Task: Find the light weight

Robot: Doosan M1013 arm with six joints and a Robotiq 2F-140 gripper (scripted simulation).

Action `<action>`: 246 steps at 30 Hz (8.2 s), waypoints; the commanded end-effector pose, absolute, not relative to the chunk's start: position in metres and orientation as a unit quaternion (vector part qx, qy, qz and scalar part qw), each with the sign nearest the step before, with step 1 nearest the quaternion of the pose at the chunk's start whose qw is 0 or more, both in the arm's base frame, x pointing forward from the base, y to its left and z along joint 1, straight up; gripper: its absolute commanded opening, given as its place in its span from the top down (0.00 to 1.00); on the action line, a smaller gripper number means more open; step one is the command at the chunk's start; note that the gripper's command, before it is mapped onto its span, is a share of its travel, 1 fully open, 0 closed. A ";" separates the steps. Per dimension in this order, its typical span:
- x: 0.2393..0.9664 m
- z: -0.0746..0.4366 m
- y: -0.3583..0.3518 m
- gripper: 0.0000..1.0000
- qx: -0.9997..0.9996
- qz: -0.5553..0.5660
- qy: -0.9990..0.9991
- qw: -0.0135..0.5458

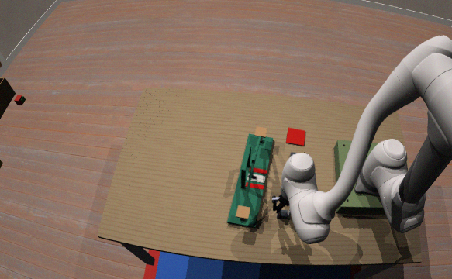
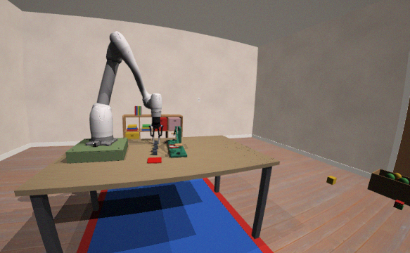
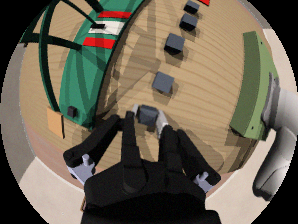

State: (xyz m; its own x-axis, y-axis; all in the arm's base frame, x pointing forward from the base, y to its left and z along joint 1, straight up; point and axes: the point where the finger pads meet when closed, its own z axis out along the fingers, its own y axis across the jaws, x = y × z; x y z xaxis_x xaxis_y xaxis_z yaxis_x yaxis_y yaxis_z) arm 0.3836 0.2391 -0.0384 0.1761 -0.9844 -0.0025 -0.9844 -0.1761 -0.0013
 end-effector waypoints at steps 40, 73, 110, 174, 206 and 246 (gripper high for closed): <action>0.383 -0.040 0.240 0.76 -0.767 -0.001 0.642 0.002; 0.383 0.027 0.239 0.76 -0.767 -0.001 0.642 0.002; 0.377 0.109 0.282 0.76 -0.734 -0.001 0.679 0.002; 0.546 0.062 0.302 0.76 -0.734 -0.001 0.679 0.002; 0.546 0.055 0.302 0.76 -0.734 -0.001 0.679 0.002; 0.547 0.055 0.300 0.76 -0.735 -0.001 0.678 0.002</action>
